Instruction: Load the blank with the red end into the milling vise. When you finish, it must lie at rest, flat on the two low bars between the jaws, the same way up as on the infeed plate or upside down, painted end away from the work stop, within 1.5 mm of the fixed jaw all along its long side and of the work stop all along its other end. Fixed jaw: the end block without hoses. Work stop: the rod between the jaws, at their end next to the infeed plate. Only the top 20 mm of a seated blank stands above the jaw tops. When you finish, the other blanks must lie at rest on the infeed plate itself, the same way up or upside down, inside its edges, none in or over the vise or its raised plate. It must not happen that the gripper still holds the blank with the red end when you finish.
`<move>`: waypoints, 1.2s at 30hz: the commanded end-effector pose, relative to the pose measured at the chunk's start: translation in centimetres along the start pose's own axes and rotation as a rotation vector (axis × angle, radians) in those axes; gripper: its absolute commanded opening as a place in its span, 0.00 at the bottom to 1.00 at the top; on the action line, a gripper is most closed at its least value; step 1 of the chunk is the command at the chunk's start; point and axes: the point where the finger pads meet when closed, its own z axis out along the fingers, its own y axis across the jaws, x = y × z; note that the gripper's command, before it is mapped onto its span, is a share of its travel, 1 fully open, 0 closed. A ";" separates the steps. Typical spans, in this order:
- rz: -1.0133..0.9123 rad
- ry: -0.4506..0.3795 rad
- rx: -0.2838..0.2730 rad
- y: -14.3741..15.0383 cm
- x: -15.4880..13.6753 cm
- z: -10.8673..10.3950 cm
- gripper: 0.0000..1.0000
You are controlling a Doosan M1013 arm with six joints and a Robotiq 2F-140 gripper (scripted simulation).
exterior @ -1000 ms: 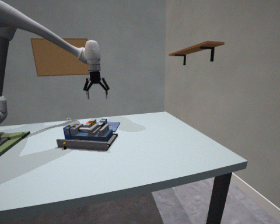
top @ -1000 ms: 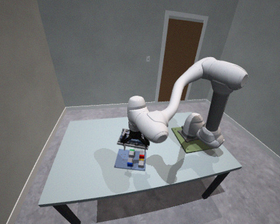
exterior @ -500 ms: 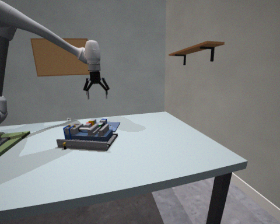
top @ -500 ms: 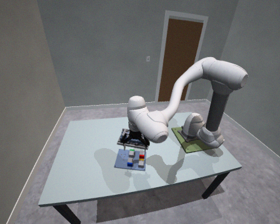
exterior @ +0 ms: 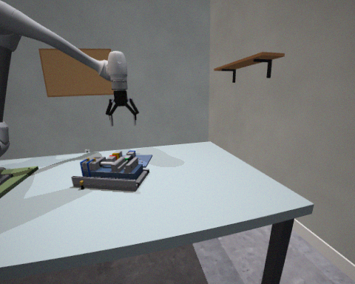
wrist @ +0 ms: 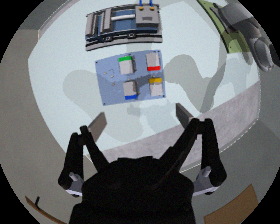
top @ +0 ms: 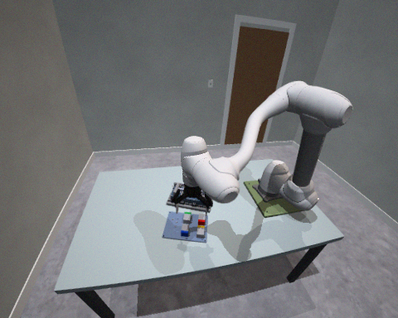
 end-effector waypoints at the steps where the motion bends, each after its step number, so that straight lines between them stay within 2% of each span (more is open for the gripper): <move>1: 0.000 0.000 0.000 0.0 0.0 0.0 1.00; 22: 0.000 0.000 0.000 0.0 0.0 0.0 1.00; 36: 0.000 0.000 0.000 0.1 0.2 5.6 1.00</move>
